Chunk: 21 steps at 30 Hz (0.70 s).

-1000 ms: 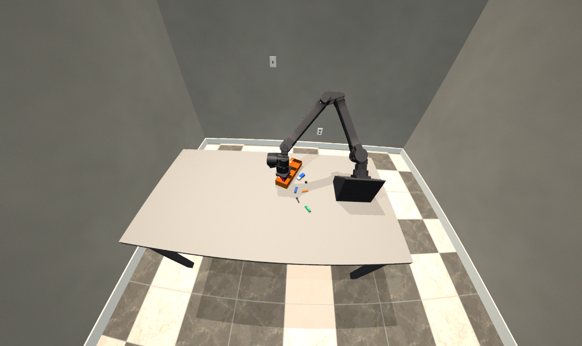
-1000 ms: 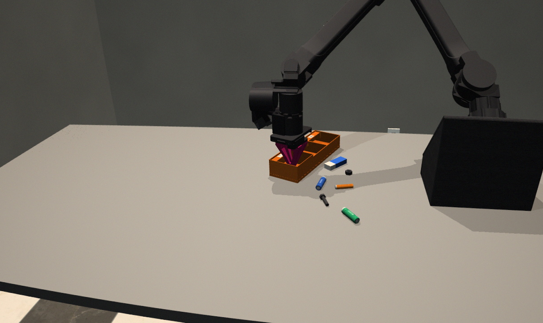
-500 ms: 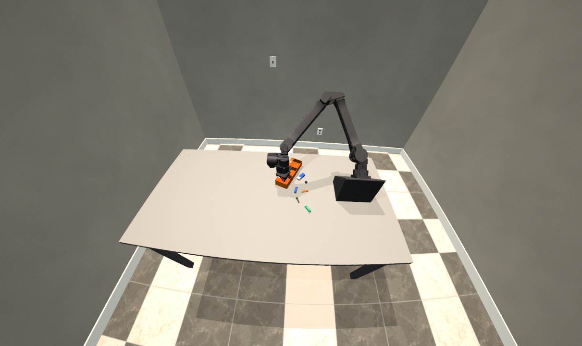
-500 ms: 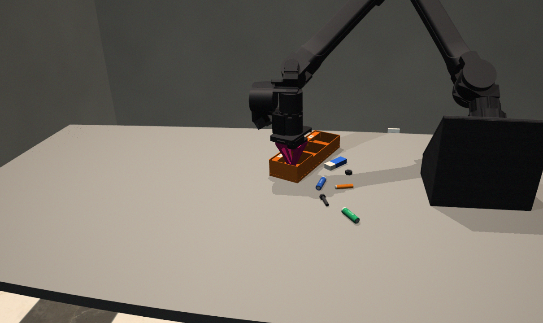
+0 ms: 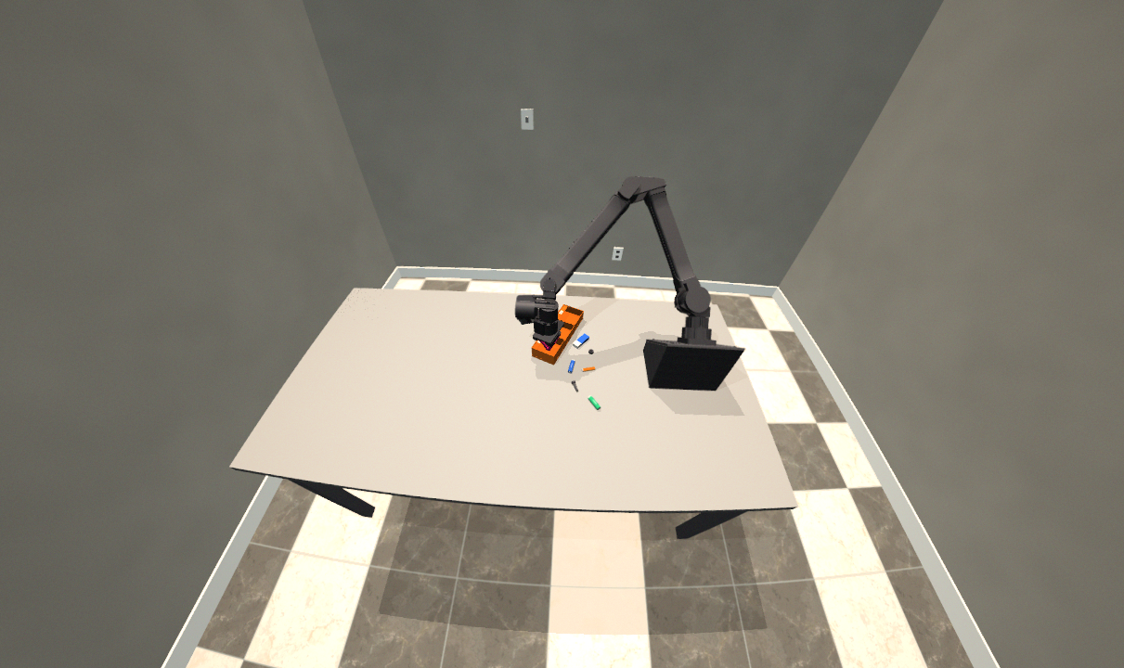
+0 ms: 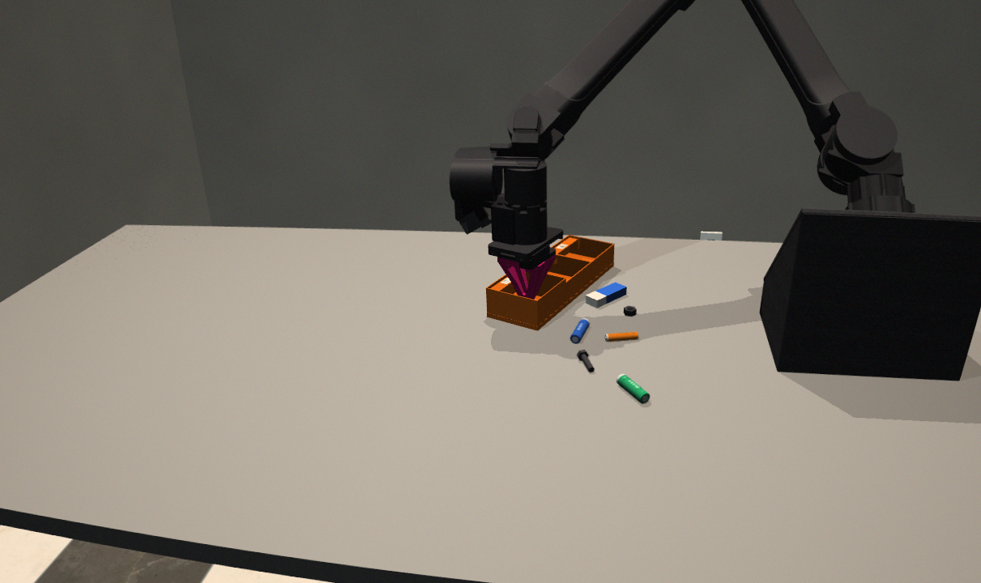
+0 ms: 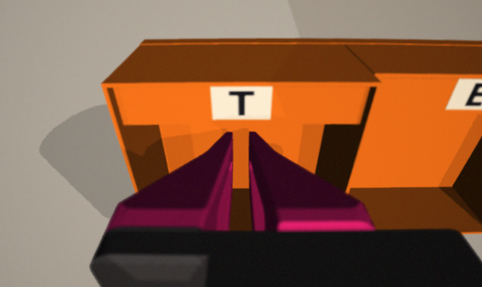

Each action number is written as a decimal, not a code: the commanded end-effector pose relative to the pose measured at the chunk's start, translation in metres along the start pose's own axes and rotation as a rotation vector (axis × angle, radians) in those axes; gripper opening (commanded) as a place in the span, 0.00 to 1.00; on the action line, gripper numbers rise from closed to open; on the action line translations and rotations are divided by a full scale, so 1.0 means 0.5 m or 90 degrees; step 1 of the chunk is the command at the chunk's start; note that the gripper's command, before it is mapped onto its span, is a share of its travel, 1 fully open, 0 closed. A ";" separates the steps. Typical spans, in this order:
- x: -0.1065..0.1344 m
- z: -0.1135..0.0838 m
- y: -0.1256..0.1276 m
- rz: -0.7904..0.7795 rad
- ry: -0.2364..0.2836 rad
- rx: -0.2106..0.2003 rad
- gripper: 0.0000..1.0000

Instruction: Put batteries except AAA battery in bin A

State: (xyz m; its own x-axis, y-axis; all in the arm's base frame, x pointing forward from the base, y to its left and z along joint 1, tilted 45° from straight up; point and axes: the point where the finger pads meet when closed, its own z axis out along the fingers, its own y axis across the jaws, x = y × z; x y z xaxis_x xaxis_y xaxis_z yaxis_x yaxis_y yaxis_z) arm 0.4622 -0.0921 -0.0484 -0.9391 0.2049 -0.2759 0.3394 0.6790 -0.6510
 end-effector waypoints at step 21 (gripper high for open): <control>-0.039 -0.090 0.007 0.014 -0.032 -0.014 0.08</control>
State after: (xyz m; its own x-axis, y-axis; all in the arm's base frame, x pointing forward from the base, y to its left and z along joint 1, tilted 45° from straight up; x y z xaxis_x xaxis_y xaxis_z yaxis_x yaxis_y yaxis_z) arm 0.4570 -0.0802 -0.0363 -0.9442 0.1981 -0.2630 0.3256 0.6805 -0.6564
